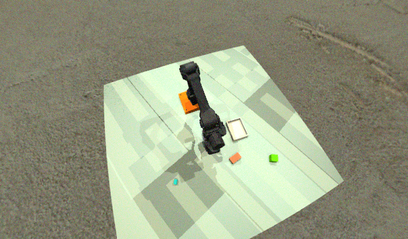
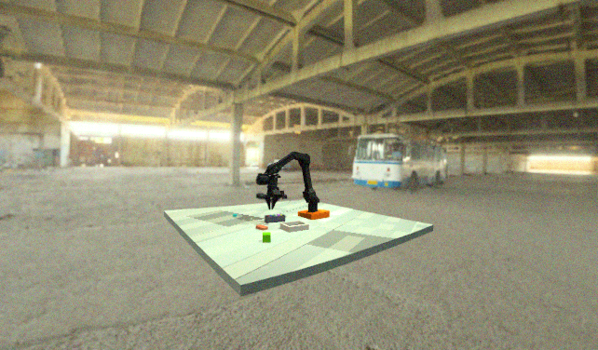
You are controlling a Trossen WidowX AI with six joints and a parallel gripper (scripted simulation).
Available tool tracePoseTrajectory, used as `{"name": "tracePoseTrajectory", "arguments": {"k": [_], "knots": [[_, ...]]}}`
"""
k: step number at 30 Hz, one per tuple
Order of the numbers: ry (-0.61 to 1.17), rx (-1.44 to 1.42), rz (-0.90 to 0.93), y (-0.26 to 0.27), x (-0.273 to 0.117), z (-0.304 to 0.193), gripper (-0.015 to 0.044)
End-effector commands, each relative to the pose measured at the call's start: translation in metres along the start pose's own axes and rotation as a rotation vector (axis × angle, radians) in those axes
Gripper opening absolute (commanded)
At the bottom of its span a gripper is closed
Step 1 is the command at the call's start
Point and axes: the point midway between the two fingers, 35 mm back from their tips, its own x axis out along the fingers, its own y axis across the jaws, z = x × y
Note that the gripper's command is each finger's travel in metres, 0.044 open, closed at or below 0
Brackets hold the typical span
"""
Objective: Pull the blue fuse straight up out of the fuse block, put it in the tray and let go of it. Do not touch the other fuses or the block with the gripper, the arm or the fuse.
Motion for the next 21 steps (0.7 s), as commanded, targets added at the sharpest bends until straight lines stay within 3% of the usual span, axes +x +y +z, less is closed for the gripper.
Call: {"name": "tracePoseTrajectory", "arguments": {"k": [1, 21], "knots": [[-0.026, 0.049, 0.045, 0.006, 0.002, -0.003, 0.0066], [-0.026, 0.049, 0.045, 0.003, 0.015, -0.003, 0.0066]]}}
